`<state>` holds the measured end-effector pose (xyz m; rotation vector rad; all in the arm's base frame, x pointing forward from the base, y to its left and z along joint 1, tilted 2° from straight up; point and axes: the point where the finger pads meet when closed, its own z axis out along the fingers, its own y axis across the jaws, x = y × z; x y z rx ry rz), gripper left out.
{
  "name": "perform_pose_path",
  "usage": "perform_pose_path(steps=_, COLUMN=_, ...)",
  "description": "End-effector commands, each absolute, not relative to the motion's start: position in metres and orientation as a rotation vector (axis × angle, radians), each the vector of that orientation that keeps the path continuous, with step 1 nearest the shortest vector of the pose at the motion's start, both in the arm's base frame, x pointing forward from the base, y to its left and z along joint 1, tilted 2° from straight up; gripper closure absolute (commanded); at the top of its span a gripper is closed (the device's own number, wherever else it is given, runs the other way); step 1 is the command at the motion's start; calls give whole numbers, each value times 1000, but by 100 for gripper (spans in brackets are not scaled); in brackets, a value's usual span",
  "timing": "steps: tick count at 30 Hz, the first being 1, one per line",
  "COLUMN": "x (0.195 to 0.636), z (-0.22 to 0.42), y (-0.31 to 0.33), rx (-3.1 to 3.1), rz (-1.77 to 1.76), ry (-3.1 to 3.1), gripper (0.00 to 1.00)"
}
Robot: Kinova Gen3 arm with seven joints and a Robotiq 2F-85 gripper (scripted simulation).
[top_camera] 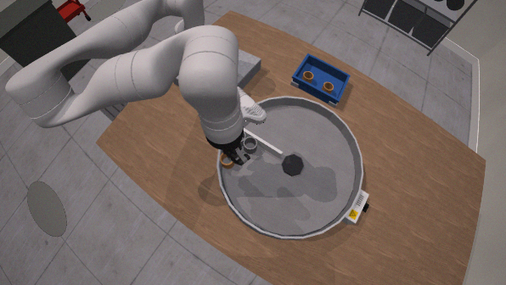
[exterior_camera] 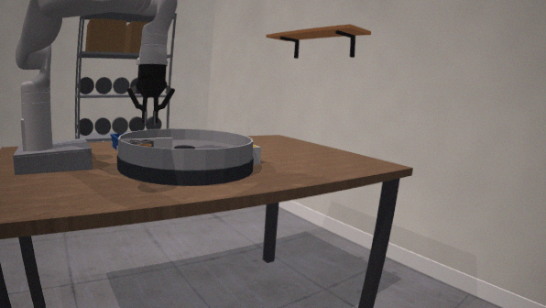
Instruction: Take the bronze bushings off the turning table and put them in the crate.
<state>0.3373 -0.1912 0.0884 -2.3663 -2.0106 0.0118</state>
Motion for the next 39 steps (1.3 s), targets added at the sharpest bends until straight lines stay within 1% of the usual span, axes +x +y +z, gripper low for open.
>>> perform_pose_path(steps=1, x=336, z=87, y=-195, rx=-2363, rz=22, ry=-2015, gripper=82)
perform_pose_path(steps=10, x=337, z=74, y=-192, rx=-2366, rz=15, ry=-2012, gripper=82)
perform_pose_path(steps=22, x=337, z=74, y=-192, rx=-2366, rz=15, ry=-2012, gripper=82)
perform_pose_path(steps=27, x=335, z=60, y=-194, rx=-2361, rz=22, ry=-2015, gripper=82)
perform_pose_path(steps=39, x=335, z=60, y=-194, rx=-2361, rz=22, ry=-2015, gripper=82)
